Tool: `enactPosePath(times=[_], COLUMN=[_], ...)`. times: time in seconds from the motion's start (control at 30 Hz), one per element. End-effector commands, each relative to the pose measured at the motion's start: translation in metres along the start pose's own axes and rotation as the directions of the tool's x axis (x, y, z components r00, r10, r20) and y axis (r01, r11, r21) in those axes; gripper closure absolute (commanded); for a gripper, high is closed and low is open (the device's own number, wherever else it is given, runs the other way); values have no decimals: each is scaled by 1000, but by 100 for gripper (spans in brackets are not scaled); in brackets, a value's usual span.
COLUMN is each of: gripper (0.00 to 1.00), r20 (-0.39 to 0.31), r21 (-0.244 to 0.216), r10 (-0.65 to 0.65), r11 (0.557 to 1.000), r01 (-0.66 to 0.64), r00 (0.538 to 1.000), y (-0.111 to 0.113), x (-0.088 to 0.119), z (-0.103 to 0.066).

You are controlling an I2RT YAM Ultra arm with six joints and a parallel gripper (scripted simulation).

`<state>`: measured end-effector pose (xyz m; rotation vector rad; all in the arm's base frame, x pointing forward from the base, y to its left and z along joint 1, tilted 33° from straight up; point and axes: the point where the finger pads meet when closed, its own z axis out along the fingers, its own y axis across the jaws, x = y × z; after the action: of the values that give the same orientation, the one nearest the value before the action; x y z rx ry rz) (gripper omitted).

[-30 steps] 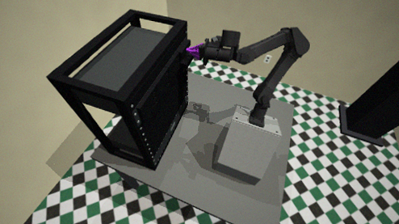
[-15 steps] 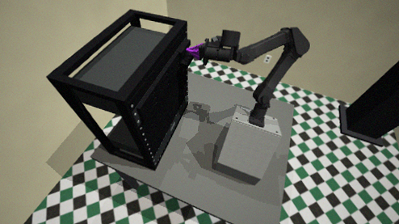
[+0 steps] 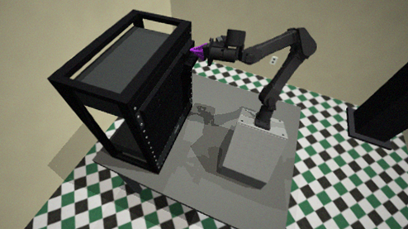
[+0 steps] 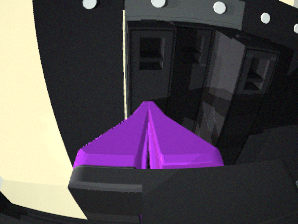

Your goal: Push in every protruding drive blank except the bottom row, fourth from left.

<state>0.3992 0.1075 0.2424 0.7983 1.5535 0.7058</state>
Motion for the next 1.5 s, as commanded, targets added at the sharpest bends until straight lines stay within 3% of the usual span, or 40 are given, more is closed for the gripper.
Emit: enactPosePath(times=[0.0,1.47], gripper=[100,100], r20=[0,7], r21=[-134,-130], r10=[37,38], r11=[990,991], r01=[-37,-37], r00=[999,999], y=[50,48], x=[-6,-10], z=[6,10])
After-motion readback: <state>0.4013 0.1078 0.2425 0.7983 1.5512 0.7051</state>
